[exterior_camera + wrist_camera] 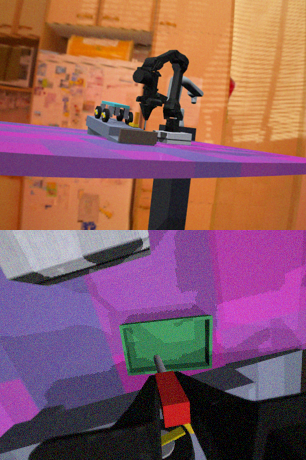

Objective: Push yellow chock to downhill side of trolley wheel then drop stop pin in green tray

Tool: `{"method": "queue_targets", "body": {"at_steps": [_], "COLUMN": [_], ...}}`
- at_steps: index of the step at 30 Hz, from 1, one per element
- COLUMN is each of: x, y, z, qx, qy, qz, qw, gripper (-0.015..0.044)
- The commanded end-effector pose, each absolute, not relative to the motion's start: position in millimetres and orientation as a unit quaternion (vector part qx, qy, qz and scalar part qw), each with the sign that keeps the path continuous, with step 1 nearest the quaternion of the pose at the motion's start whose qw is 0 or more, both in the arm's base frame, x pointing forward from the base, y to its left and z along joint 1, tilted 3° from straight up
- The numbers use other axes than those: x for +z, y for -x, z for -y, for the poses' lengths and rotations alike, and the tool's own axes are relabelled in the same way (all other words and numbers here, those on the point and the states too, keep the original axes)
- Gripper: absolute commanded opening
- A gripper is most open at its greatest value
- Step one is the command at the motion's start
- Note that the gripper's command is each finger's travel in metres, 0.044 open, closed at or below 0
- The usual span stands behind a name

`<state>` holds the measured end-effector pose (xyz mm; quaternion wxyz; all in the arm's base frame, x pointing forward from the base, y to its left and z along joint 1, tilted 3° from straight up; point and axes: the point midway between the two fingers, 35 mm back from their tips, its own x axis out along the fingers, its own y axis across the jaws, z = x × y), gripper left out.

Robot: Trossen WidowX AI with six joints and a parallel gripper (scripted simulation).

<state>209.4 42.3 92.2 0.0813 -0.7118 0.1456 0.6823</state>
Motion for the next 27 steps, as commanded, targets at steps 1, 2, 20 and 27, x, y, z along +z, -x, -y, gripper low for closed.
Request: {"method": "queue_targets", "body": {"at_steps": [1,2,20,27], "x": [80,76,45,44], "y": [-209,-208,-205,-206], "z": [-37,-36,-20,-26], "qx": [0.681,0.681,0.681,0.681], "qy": [0.711,0.711,0.710,0.710], "qz": [-0.163,-0.163,-0.164,-0.164], "qw": [0.067,0.067,0.066,0.066], "gripper": [0.0000,0.0000,0.0079,0.0190]}}
